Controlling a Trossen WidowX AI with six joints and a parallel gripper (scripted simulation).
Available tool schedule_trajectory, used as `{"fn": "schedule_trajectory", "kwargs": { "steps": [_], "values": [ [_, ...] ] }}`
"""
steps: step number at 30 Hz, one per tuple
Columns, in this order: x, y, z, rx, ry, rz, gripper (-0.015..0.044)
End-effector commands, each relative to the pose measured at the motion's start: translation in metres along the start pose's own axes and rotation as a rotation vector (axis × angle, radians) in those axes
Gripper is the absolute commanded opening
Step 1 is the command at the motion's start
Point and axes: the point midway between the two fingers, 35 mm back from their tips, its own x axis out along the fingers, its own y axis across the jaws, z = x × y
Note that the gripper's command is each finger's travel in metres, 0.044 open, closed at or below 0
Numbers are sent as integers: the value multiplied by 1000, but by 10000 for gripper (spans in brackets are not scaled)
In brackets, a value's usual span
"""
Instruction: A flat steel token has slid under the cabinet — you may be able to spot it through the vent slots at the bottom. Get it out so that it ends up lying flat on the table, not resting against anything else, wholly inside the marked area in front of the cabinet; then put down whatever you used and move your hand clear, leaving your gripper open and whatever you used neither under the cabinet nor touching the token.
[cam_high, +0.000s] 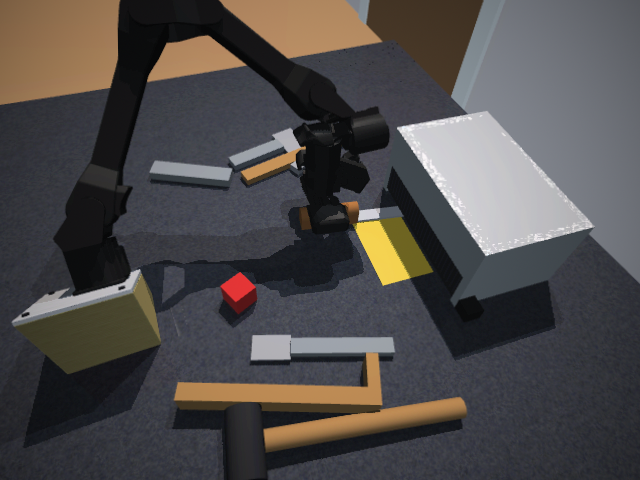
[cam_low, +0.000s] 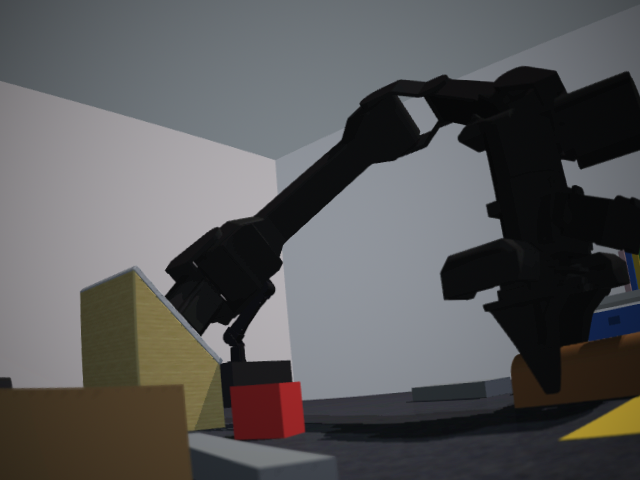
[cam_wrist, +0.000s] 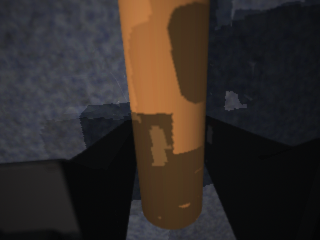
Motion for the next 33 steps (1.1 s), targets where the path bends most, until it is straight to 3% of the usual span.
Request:
{"fn": "schedule_trajectory", "kwargs": {
  "steps": [1, 33],
  "values": [
    [1, 0, -7, 4, 3, -2, 0],
    [1, 1, -40, 6, 5, -2, 0]
  ]
}}
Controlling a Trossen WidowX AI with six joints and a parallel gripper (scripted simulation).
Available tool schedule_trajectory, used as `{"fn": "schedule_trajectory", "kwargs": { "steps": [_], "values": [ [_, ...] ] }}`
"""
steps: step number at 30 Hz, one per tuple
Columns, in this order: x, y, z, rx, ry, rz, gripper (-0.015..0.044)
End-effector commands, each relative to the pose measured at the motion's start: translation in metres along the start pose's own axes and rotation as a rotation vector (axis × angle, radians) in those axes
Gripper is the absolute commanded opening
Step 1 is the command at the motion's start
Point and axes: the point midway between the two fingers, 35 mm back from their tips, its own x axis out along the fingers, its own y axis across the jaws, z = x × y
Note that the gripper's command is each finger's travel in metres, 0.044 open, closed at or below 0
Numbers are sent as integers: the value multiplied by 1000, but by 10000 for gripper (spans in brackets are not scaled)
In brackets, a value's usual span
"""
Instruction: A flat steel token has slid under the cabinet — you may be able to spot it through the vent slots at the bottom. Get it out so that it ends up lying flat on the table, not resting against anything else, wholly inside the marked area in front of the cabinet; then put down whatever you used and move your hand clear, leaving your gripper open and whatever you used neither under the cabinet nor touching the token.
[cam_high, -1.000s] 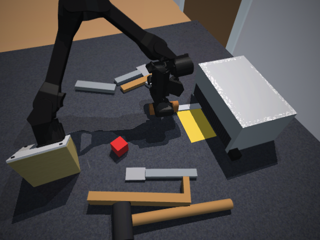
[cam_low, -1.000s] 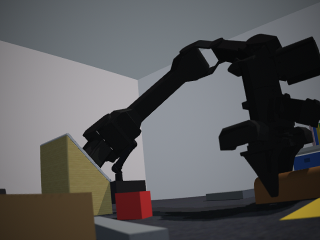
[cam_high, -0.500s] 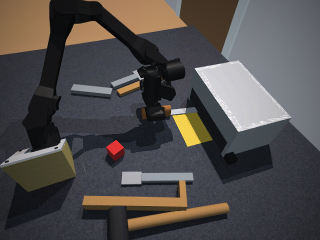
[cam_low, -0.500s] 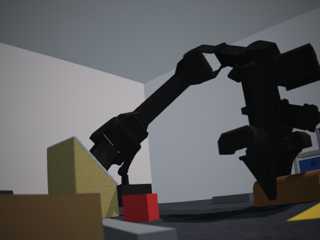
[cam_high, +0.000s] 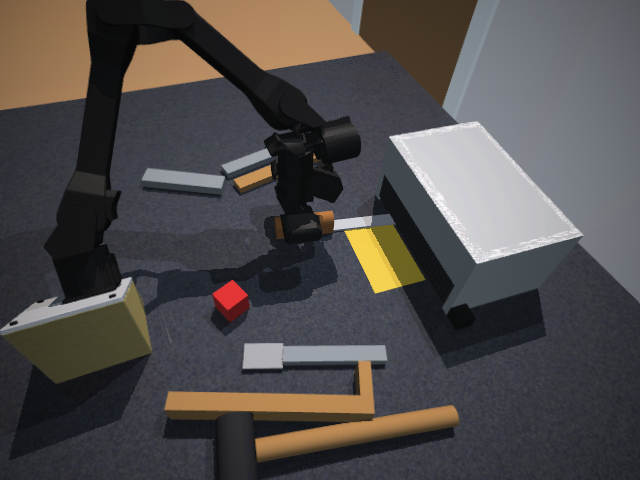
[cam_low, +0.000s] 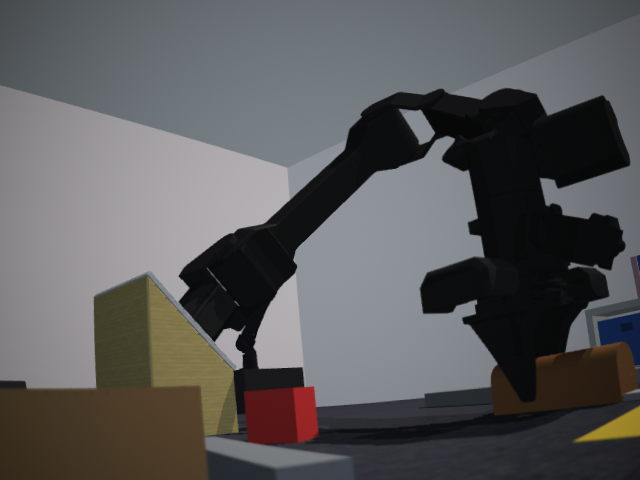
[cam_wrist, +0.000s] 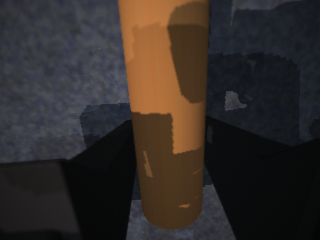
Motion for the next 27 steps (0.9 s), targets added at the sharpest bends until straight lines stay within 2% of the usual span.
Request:
{"fn": "schedule_trajectory", "kwargs": {
  "steps": [1, 27],
  "values": [
    [1, 0, -7, 4, 3, -2, 0],
    [1, 1, -36, 5, 5, -2, 0]
  ]
}}
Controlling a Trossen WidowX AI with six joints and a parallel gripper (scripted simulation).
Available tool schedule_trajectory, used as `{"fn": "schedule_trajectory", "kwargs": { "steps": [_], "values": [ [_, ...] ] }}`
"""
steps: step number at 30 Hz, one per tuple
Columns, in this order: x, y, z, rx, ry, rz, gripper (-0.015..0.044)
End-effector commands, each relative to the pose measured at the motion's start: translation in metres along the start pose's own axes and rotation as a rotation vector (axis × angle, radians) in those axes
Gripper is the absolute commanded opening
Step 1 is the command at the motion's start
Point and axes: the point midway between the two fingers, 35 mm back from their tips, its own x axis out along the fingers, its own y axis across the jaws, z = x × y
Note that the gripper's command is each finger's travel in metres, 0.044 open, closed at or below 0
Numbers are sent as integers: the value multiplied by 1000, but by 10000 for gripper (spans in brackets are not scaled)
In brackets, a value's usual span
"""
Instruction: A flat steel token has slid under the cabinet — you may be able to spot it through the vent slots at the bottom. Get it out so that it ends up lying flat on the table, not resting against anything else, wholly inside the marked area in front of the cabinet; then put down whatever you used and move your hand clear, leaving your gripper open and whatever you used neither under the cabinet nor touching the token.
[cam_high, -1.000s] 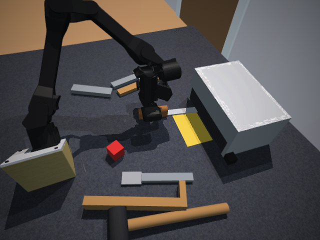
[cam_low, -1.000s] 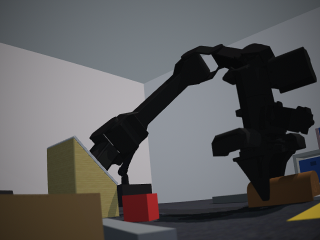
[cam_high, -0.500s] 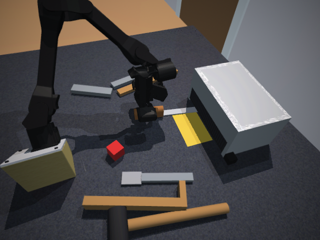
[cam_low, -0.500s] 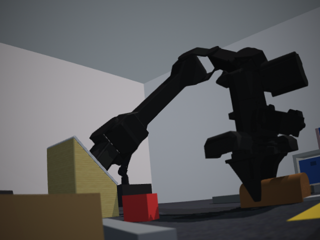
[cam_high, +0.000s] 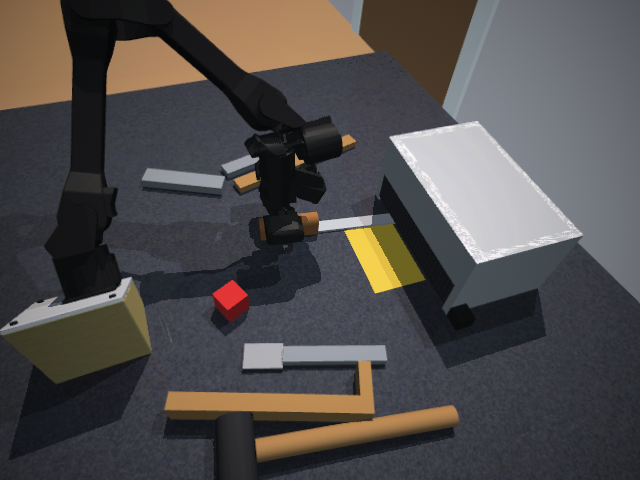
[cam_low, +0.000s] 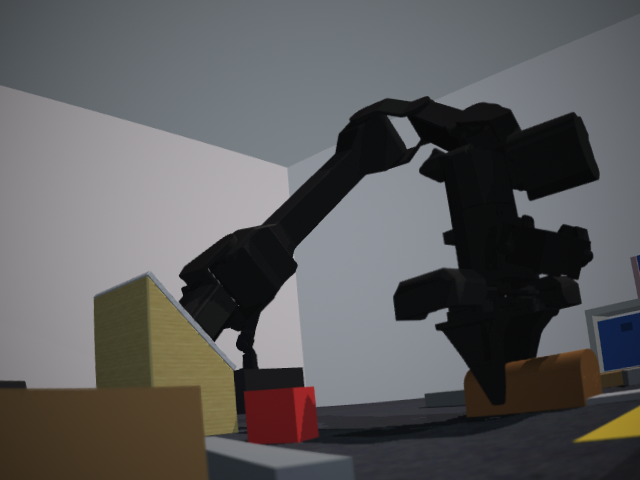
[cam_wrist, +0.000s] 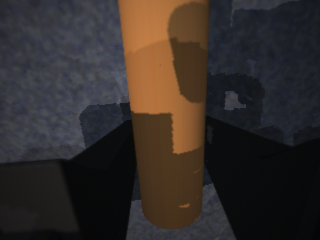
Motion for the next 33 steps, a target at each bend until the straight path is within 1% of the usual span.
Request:
{"fn": "schedule_trajectory", "kwargs": {
  "steps": [1, 33],
  "values": [
    [1, 0, -8, 4, 4, -1, 0],
    [1, 2, -46, 6, 6, -1, 0]
  ]
}}
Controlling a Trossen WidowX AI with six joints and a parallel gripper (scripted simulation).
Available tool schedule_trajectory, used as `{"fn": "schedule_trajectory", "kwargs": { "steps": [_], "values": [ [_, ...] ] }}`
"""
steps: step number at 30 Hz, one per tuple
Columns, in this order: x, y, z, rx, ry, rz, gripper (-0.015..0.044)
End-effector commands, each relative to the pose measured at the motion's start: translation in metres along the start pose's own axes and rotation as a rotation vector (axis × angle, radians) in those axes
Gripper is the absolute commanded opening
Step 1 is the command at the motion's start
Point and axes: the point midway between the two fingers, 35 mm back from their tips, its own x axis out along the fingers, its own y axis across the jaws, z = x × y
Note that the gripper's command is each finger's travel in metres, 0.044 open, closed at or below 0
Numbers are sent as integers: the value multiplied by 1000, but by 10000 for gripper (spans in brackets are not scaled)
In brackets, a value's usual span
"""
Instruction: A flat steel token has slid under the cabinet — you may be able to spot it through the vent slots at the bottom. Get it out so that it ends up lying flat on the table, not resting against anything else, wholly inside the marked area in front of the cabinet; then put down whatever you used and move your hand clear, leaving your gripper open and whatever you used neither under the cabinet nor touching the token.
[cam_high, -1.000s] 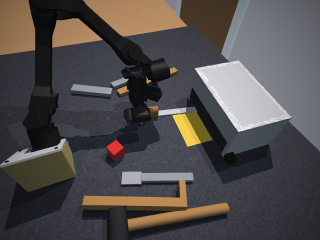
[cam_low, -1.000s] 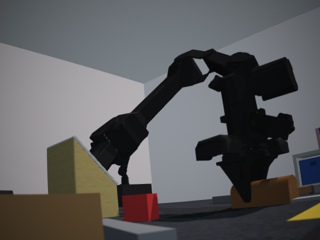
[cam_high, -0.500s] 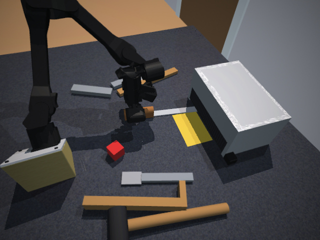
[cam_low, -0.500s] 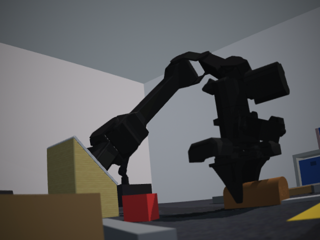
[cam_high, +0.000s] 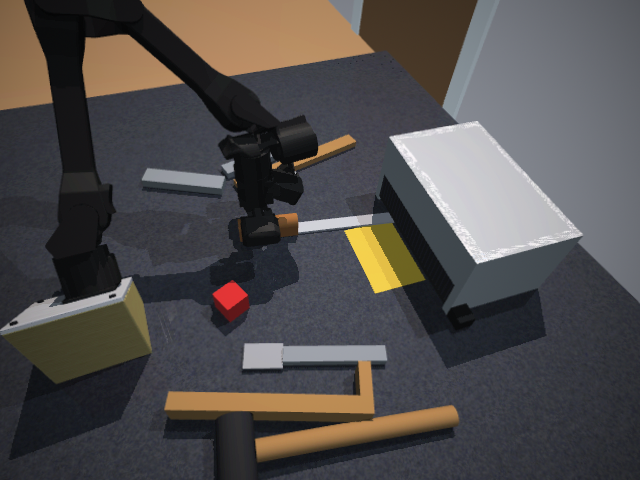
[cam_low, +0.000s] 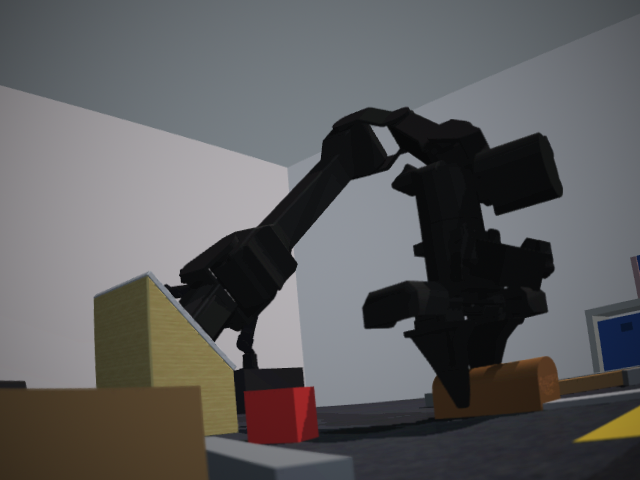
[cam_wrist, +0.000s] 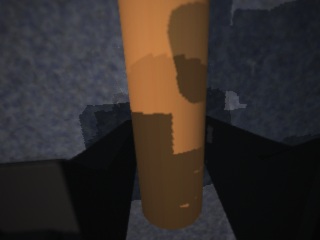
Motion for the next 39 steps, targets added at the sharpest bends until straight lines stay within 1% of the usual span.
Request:
{"fn": "schedule_trajectory", "kwargs": {
  "steps": [1, 22, 25, 32, 33, 37, 39],
  "values": [
    [1, 0, -8, 4, 4, -1, 0],
    [1, 2, -32, 5, 5, -1, 0],
    [0, 2, -27, 2, 1, 0, 0],
    [0, 2, -27, 2, 1, 0, 184],
    [0, 2, -27, 2, 1, 0, 200],
    [0, 2, -27, 2, 1, 0, 200],
    [0, 3, -27, 1, 5, -1, 253]
  ]
}}
